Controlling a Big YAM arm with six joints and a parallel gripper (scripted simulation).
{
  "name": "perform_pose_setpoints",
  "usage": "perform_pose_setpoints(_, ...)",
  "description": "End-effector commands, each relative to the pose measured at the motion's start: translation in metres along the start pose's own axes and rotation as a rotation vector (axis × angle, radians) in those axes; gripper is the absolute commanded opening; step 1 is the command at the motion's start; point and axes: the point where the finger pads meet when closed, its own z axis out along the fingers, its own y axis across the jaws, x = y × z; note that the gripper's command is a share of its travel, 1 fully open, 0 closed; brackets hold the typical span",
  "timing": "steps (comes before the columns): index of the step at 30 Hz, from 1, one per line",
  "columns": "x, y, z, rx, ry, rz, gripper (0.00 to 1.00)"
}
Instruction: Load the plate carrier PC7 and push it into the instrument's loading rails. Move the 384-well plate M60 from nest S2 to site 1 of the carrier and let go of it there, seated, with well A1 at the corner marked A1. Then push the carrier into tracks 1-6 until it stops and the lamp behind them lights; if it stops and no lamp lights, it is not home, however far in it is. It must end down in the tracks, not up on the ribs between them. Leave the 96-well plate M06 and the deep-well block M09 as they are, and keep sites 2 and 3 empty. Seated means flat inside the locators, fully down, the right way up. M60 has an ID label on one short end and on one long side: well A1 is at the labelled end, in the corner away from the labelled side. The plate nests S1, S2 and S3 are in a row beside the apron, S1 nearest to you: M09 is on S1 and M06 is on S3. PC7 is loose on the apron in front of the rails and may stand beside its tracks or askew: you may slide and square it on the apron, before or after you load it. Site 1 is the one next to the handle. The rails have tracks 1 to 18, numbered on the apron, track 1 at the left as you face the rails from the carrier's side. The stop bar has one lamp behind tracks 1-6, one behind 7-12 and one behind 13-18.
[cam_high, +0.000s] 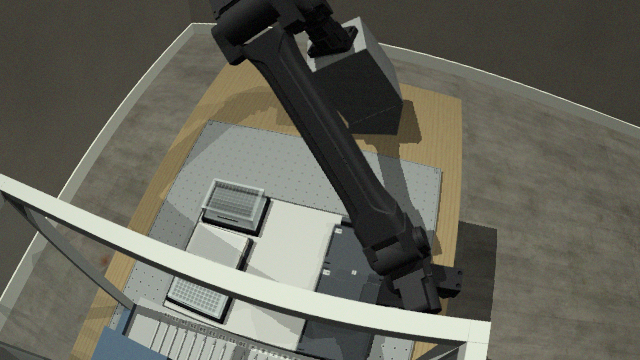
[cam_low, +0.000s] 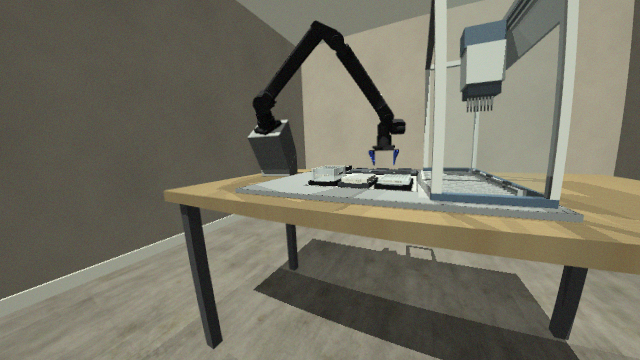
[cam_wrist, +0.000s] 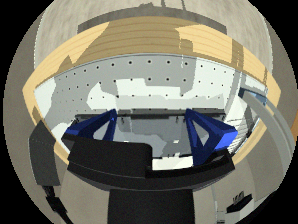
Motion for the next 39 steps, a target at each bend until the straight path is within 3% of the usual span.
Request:
perform_pose_setpoints(1, 0.001, -0.019, 0.008, 0.018, -0.010, 0.017, 1.00)
perform_pose_setpoints(18, 0.002, -0.017, 0.023, 0.014, -0.007, 0.014, 1.00)
perform_pose_setpoints(39, 0.003, -0.016, 0.023, 0.010, -0.005, 0.011, 1.00)
